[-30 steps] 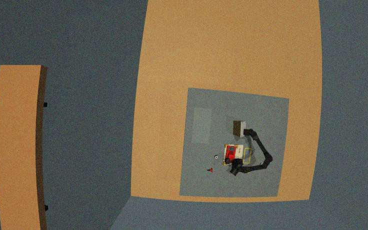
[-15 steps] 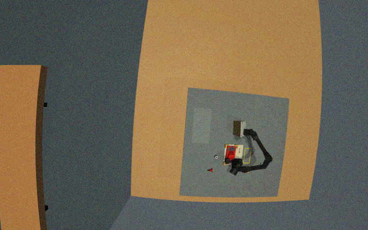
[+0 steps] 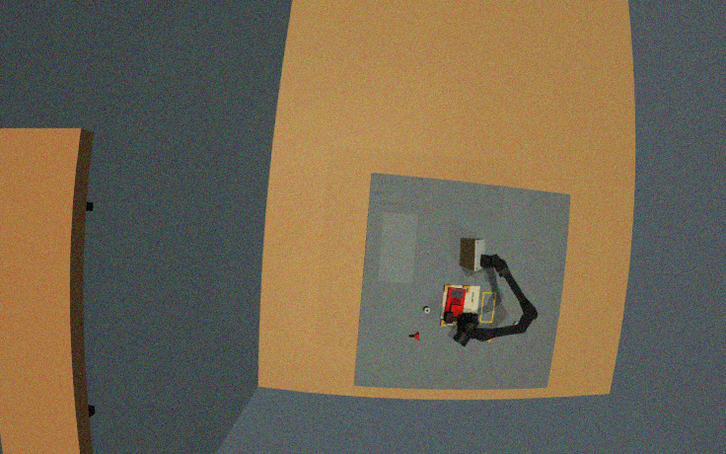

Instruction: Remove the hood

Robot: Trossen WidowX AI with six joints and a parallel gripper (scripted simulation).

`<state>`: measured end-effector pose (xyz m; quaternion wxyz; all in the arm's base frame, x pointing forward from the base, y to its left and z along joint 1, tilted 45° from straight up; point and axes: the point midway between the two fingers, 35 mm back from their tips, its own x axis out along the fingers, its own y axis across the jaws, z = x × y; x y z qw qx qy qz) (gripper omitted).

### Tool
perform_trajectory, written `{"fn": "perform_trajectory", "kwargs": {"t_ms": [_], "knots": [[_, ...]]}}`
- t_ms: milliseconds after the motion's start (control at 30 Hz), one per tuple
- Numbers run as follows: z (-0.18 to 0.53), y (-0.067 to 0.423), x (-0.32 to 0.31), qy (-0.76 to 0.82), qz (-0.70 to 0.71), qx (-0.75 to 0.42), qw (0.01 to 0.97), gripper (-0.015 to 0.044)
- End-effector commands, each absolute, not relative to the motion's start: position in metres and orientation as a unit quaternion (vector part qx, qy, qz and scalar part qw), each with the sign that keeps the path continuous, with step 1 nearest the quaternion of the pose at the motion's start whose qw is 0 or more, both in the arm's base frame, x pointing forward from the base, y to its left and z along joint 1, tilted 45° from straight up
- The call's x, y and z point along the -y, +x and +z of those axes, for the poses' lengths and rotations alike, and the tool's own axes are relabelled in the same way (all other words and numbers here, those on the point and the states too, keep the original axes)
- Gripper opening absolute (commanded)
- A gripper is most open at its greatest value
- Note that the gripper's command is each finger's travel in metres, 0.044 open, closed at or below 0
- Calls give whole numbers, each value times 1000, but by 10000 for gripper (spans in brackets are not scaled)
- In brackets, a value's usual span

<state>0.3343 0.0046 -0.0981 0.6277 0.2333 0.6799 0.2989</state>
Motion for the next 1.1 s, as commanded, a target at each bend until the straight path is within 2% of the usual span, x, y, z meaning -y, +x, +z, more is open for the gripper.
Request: {"fn": "perform_trajectory", "kwargs": {"t_ms": [0, 167, 1067], "knots": [[-97, 335, -3, 232, 299, -680, 628, 117], [-94, 335, -1, 232, 299, -680, 628, 0], [-82, 337, 12, 232, 299, -680, 628, 0]]}}
